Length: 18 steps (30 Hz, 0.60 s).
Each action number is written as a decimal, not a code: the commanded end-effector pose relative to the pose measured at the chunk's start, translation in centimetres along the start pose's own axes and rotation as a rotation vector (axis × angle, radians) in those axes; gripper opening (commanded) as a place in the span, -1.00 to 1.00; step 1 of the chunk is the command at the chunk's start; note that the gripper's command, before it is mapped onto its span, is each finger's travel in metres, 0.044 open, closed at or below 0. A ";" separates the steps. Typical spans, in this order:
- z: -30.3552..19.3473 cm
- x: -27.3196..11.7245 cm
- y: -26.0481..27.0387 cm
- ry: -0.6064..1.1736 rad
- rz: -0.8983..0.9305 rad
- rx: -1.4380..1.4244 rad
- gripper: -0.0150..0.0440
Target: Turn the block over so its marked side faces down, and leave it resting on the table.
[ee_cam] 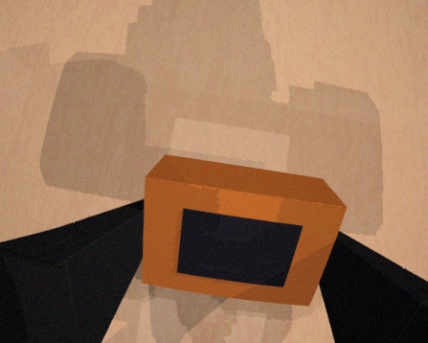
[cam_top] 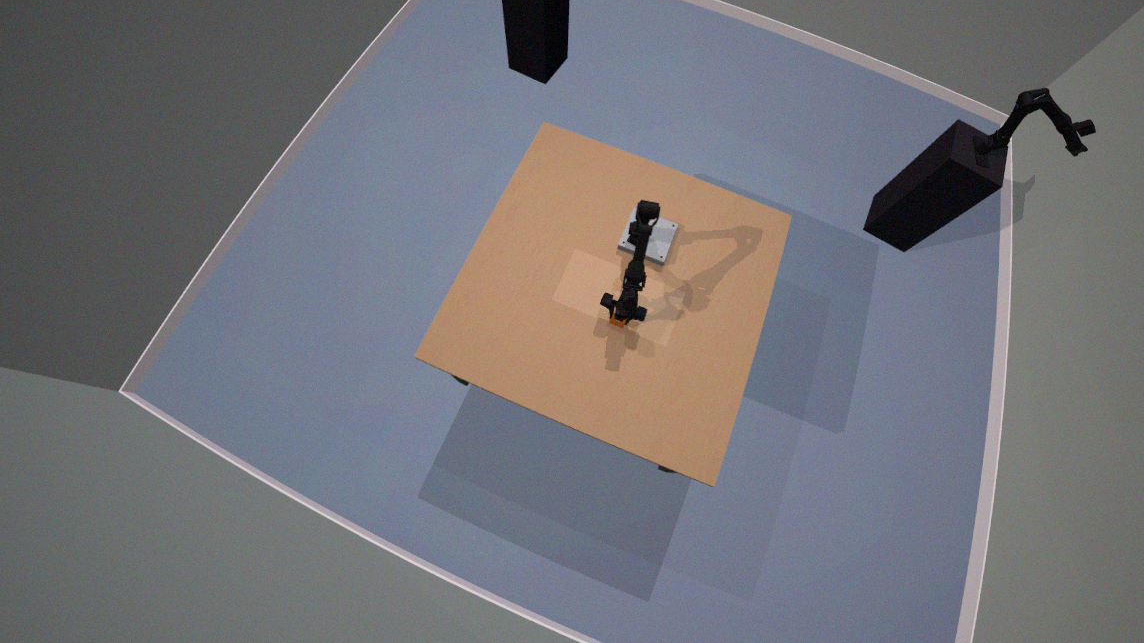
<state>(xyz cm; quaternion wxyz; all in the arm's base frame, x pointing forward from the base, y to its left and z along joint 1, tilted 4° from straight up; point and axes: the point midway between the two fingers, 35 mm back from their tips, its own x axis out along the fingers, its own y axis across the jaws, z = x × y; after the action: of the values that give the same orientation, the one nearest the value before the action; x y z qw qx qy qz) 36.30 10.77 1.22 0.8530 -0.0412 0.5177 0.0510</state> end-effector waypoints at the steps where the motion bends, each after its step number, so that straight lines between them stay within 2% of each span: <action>1: -0.3 -0.4 -0.1 -0.063 -0.004 0.004 -0.49; 7: -0.3 -0.2 -0.1 -0.083 -0.003 0.004 -0.49; 18: -0.2 2.4 0.3 -0.244 -0.002 -0.005 -0.49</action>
<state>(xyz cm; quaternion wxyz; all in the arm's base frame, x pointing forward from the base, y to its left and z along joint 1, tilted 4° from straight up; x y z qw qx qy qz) 37.11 11.10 -0.26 0.9008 -0.0340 0.4292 0.0559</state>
